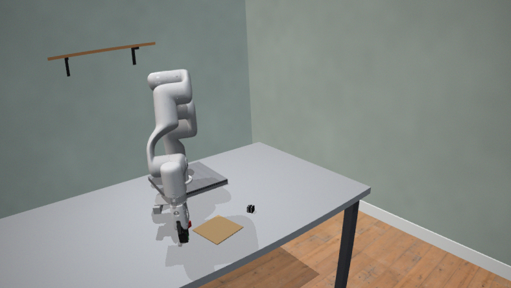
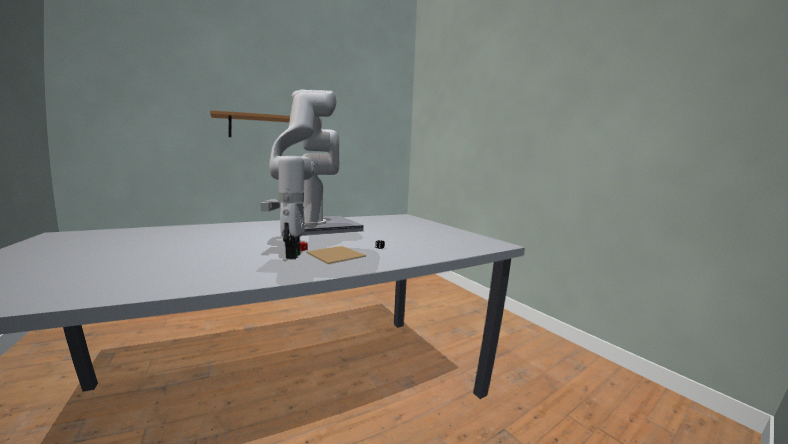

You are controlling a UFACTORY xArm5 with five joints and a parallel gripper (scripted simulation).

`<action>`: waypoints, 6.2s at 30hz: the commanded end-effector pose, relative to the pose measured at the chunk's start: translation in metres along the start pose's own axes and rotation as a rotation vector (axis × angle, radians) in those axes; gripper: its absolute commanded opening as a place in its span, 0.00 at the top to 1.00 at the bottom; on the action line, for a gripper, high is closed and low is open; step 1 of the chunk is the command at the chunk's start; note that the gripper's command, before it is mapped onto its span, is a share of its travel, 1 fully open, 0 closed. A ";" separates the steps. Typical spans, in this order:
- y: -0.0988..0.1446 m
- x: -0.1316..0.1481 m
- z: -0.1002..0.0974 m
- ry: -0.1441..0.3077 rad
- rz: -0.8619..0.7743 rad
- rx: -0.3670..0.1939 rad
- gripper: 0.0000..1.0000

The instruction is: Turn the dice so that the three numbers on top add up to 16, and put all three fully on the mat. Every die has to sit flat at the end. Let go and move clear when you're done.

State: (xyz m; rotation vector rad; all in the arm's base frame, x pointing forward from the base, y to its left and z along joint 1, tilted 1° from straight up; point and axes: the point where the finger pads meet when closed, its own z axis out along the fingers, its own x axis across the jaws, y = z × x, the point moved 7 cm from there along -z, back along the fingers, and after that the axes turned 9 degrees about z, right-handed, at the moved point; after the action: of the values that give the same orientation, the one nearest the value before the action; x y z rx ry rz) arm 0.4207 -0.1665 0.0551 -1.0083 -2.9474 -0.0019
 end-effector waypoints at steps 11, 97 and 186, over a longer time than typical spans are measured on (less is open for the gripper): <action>0.000 -0.001 -0.017 -0.003 0.000 -0.001 0.79; 0.091 0.109 -0.014 -0.005 -0.430 0.007 0.79; 0.091 0.109 -0.005 -0.005 -0.430 0.007 0.79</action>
State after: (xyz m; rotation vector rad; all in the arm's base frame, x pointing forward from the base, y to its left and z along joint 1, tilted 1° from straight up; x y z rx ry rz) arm 0.3894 -0.0279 0.0608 -0.3557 -3.0943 0.0018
